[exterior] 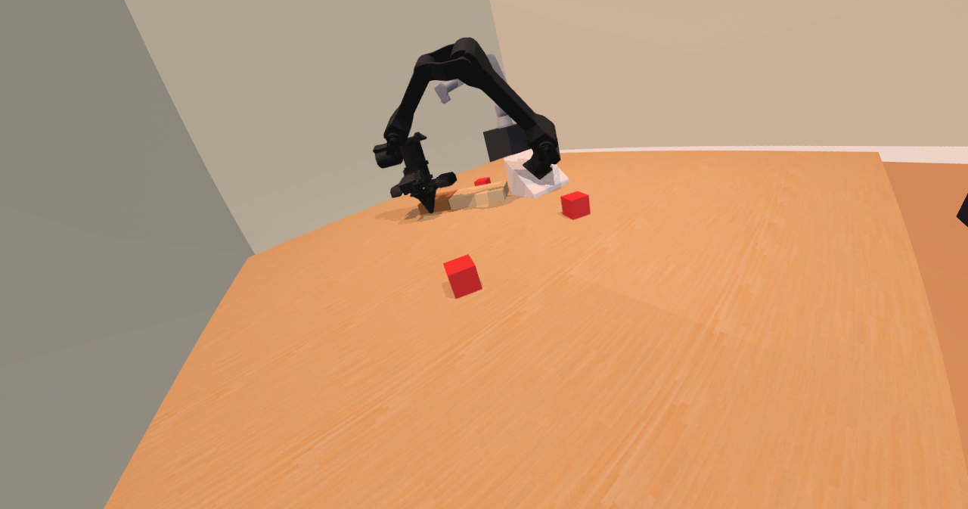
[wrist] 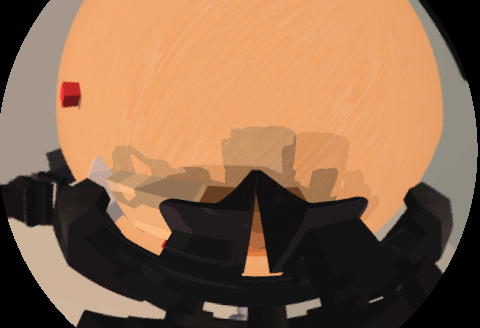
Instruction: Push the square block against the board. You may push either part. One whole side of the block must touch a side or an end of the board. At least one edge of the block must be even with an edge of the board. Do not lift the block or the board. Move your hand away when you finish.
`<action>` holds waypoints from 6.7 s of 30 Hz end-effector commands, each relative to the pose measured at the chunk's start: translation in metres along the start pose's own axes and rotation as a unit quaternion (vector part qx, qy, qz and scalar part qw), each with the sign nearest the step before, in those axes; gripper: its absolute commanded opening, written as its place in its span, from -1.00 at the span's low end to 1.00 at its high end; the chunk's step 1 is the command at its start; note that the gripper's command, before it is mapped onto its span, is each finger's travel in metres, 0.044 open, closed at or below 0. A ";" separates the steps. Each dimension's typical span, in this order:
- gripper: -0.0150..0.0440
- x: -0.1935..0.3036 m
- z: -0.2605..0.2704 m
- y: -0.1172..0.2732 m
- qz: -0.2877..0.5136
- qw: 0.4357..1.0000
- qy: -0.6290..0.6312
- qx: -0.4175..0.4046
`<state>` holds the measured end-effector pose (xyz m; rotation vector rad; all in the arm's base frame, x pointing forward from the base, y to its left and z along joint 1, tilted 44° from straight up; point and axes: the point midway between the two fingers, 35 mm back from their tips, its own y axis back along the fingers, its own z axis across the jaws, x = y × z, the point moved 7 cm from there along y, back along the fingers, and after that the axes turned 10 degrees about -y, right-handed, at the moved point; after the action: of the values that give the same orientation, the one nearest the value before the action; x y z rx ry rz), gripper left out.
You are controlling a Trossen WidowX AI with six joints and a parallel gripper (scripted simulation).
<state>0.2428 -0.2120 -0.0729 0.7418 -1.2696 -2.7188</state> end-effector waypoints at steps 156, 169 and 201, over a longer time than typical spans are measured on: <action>-0.49 0.127 -0.022 0.002 -0.002 0.000 -1.000 0.002; -0.49 0.141 -0.025 0.002 -0.003 -0.001 -1.000 0.003; -0.49 0.172 -0.032 0.058 -0.003 -0.002 -1.000 0.005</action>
<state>0.0973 -0.3100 -0.1232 2.1997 0.0605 0.5904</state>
